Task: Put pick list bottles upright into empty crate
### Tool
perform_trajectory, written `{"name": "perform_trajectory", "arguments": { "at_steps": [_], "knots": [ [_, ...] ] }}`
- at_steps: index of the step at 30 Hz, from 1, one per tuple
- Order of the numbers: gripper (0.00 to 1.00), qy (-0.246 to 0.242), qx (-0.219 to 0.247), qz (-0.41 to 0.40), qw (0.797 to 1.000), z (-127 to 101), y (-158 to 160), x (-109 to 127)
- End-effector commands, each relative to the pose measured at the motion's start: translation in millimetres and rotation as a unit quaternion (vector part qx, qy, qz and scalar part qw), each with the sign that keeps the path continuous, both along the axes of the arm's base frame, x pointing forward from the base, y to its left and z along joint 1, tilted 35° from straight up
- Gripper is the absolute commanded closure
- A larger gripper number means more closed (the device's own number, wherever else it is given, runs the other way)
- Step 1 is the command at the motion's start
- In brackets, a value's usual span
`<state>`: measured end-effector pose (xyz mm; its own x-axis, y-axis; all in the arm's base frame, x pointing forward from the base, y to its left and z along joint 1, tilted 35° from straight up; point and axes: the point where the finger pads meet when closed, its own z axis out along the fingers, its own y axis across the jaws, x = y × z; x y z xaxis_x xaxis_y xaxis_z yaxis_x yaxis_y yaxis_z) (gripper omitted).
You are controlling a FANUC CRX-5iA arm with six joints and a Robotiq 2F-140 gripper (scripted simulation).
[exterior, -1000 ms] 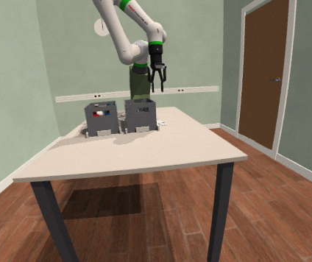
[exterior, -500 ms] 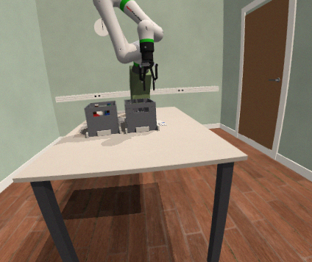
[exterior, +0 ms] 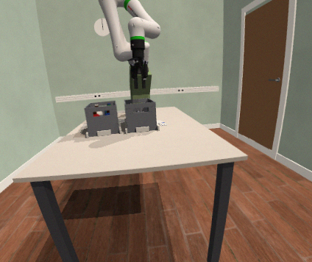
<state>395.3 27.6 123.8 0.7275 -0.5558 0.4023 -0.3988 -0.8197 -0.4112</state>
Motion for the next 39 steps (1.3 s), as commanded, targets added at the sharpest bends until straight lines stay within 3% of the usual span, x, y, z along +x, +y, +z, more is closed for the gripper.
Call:
{"name": "perform_trajectory", "arguments": {
  "at_steps": [1, 6, 7, 23, 24, 39],
  "knots": [
    [0.56, 0.016, 0.047, -0.06, 0.997, 5, -29, 2],
    [0.56, 0.021, 0.069, -0.094, 0.993, 8, -44, 3],
    [0.56, 0.027, 0.091, -0.125, 0.988, 9, -49, 4],
    [0.56, 0.048, 0.183, -0.273, 0.943, 20, -118, 8],
    [0.56, 0.058, 0.205, -0.295, 0.931, 21, -123, 9],
    [0.56, 0.06, 0.209, -0.298, 0.929, 33, -192, 13]
  ]
}}
